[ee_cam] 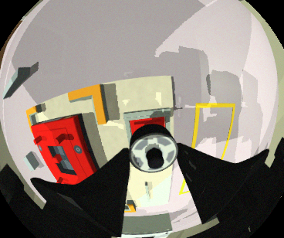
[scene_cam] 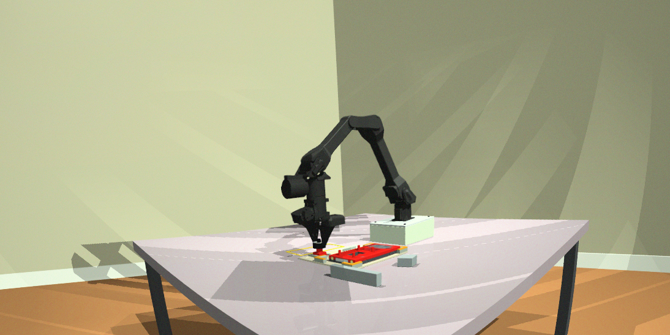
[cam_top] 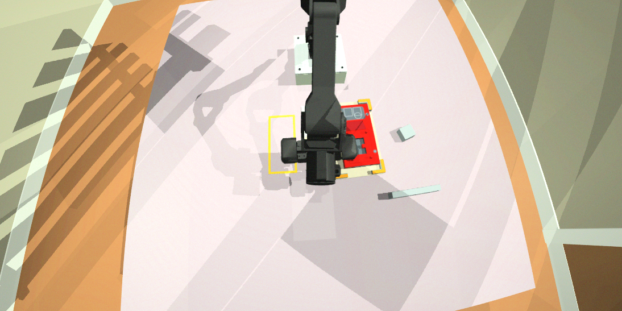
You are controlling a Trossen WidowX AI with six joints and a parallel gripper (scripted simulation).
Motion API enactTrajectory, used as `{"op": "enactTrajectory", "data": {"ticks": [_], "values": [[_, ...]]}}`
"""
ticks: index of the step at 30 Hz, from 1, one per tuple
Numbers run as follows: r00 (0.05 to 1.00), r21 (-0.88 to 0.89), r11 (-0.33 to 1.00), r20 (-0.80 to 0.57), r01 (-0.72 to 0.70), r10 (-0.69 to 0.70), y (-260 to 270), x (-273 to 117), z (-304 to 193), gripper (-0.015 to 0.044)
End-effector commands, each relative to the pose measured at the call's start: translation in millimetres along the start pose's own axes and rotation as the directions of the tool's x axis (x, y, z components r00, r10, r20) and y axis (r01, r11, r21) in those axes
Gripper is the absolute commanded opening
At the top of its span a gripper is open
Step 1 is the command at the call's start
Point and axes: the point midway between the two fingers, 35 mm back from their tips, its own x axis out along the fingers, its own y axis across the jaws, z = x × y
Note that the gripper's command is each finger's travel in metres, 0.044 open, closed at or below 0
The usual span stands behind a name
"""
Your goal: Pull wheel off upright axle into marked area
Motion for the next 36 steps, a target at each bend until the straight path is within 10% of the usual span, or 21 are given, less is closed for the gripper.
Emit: {"op": "enactTrajectory", "data": {"ticks": [1, 36], "values": [[1.000, 0.001, 1.000, 0.003, 0.000, 0.000, 0.0, -5.9, -0.3, 0.0000], [1.000, 0.001, 1.000, 0.007, -0.001, 0.001, 0.0, -17.5, -0.1, 0.0000]]}}
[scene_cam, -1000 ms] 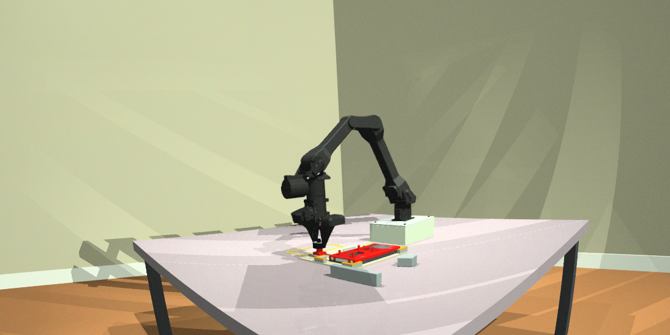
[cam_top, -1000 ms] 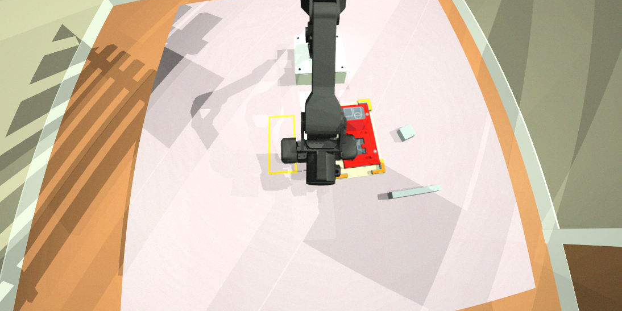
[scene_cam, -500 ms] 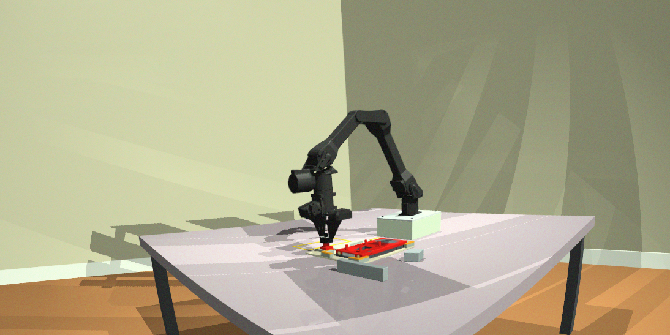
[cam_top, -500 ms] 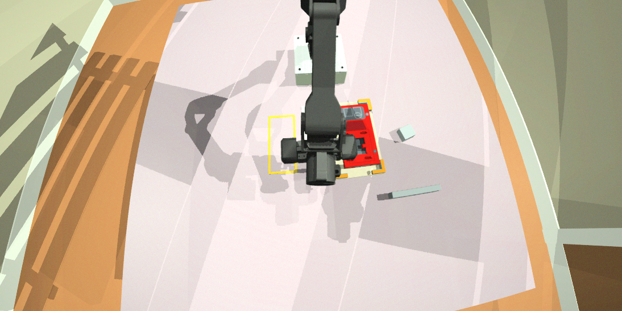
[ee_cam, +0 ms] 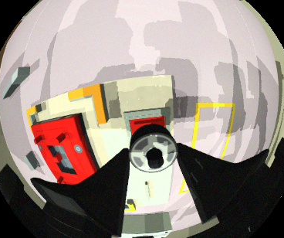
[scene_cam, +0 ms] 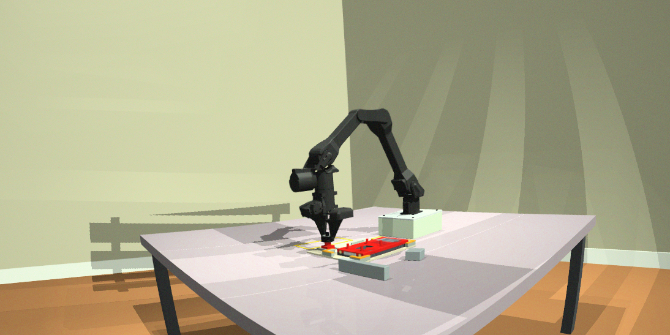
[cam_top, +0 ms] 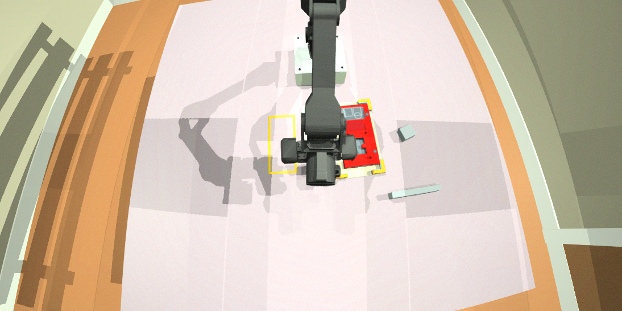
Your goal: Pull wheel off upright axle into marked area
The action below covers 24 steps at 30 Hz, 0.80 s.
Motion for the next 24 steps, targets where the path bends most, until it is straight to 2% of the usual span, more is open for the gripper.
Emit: {"op": "enactTrajectory", "data": {"ticks": [1, 24], "values": [[1.000, 0.001, 1.000, 0.009, 0.000, 0.000, 0.1, -14.4, -1.2, 0.0000], [1.000, 0.002, 1.000, 0.012, -0.001, 0.001, 0.1, -22.1, -1.3, 0.0000]]}}
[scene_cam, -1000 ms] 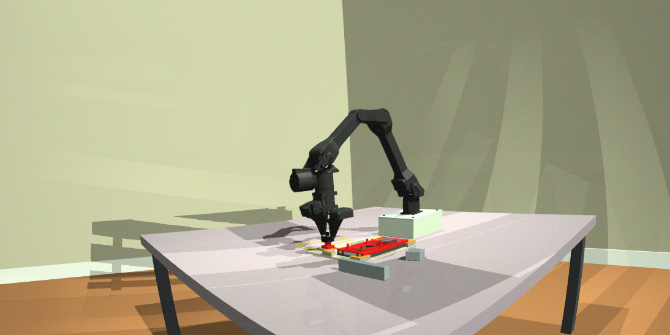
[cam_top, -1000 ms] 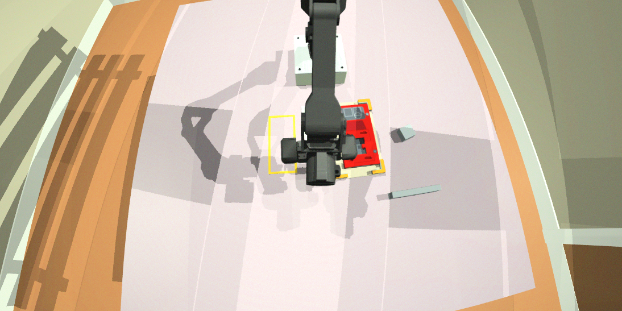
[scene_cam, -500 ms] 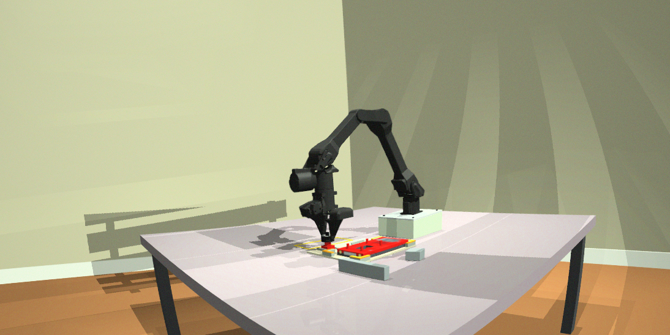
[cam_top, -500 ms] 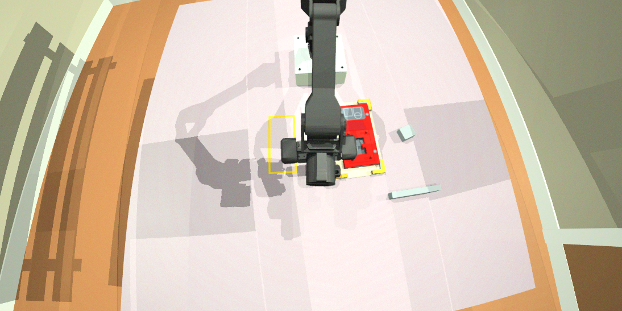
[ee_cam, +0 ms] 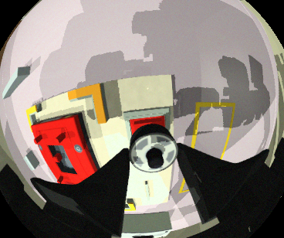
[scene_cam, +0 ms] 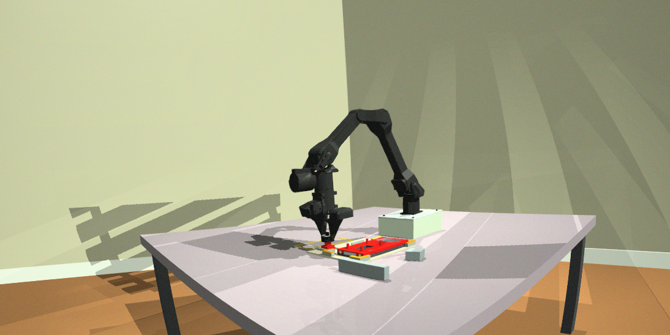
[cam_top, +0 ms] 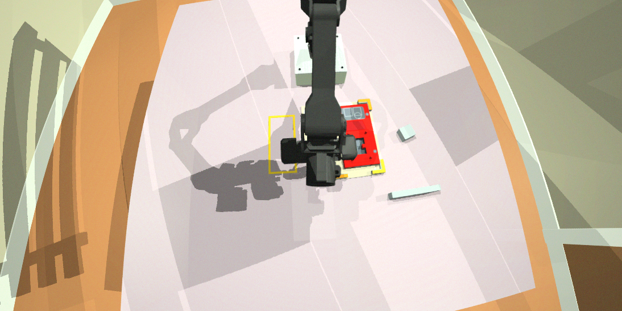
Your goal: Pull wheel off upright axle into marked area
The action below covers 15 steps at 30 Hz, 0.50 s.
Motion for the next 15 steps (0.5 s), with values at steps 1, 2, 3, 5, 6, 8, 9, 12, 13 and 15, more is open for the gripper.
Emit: {"op": "enactTrajectory", "data": {"ticks": [1, 2, 3, 5, 6, 8, 9, 12, 13, 15], "values": [[1.000, 0.002, 1.000, 0.014, 0.000, 0.000, 0.2, -20.2, -2.1, 0.0000], [1.000, 0.002, 1.000, 0.014, -0.001, 0.000, 0.2, -20.5, -2.1, 0.0000], [1.000, 0.002, 1.000, 0.014, -0.001, 0.000, 0.2, -20.8, -2.1, 0.0000], [1.000, 0.001, 1.000, 0.008, 0.000, 0.000, 0.0, -7.8, 0.1, 0.0053], [1.000, 0.002, 1.000, 0.014, -0.001, 0.001, 0.0, -13.4, 0.0, 0.0079], [1.000, 0.002, 1.000, 0.016, -0.001, 0.001, 0.0, -15.3, -0.1, 0.0131], [1.000, 0.002, 1.000, 0.016, -0.001, 0.001, 0.0, -15.3, -0.1, 0.0157], [1.000, 0.002, 1.000, 0.016, -0.001, 0.001, 0.0, -15.3, -0.1, 0.0236], [1.000, 0.002, 1.000, 0.016, -0.001, 0.001, 0.0, -15.3, -0.1, 0.0263], [1.000, 0.002, 1.000, 0.016, -0.001, 0.001, 0.0, -15.3, -0.1, 0.0300]]}}
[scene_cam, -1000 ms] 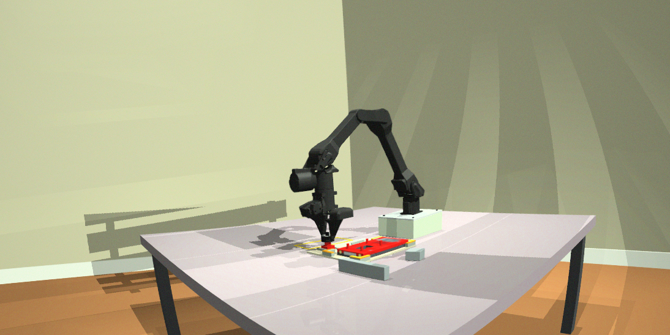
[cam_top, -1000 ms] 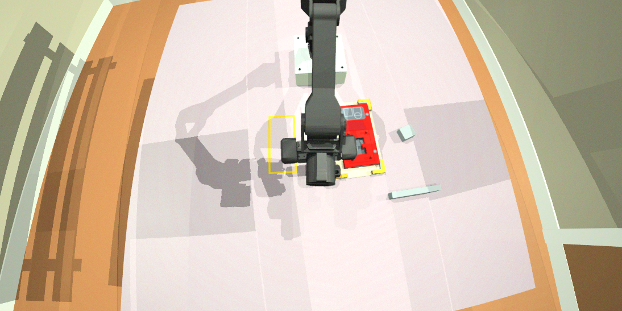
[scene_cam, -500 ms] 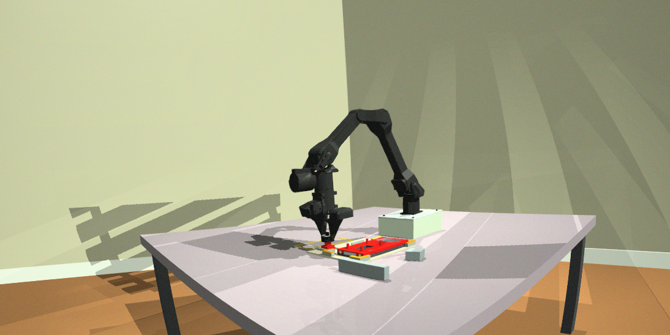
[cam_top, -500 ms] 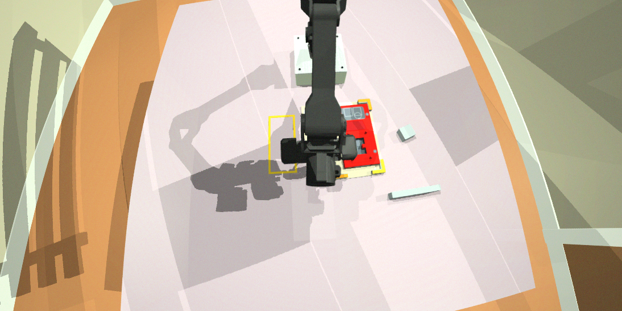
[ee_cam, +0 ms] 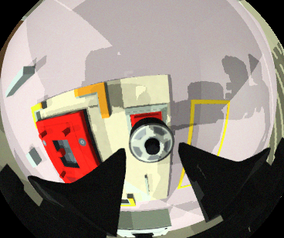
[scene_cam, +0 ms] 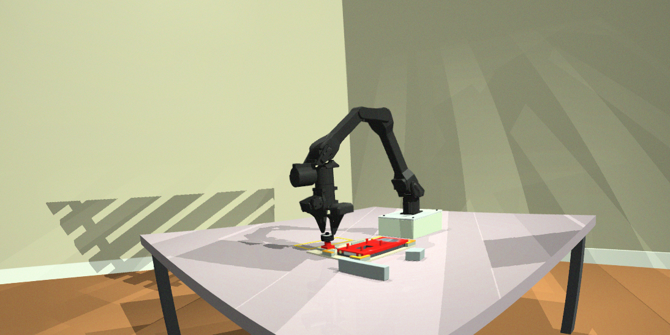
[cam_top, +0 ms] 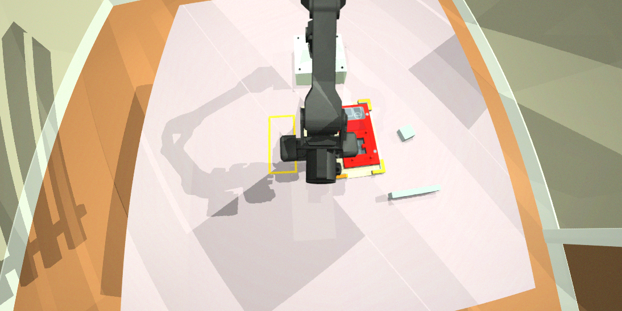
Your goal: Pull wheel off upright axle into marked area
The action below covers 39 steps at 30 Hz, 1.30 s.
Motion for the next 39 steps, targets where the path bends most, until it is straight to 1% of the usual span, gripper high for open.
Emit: {"op": "enactTrajectory", "data": {"ticks": [1, 3, 8, 14, 18, 25, 30, 34, 39], "values": [[1.000, 0.002, 1.000, 0.025, 0.001, -0.001, -0.2, -7.4, 3.8, 0.0300], [1.000, 0.002, 1.000, 0.025, 0.001, -0.001, -0.2, -14.3, 4.0, 0.0300], [1.000, 0.002, 1.000, 0.025, 0.001, -0.001, 0.3, -51.8, 2.2, 0.0300], [1.000, 0.002, 1.000, 0.025, 0.001, -0.001, 0.3, -54.2, 1.9, 0.0300], [1.000, 0.002, 1.000, 0.025, 0.001, -0.001, 0.2, -40.6, 3.4, 0.0300], [1.000, 0.002, 1.000, 0.024, 0.001, -0.001, 0.3, 12.7, 3.5, 0.0300], [1.000, 0.002, 1.000, 0.024, 0.001, -0.001, 0.3, 14.2, 3.3, 0.0300], [1.000, -0.001, 1.000, 0.011, 0.001, -0.001, 0.3, 12.2, 1.3, 0.0195], [1.000, -0.001, 1.000, 0.011, 0.001, -0.001, 0.3, 12.2, 1.3, 0.0162]]}}
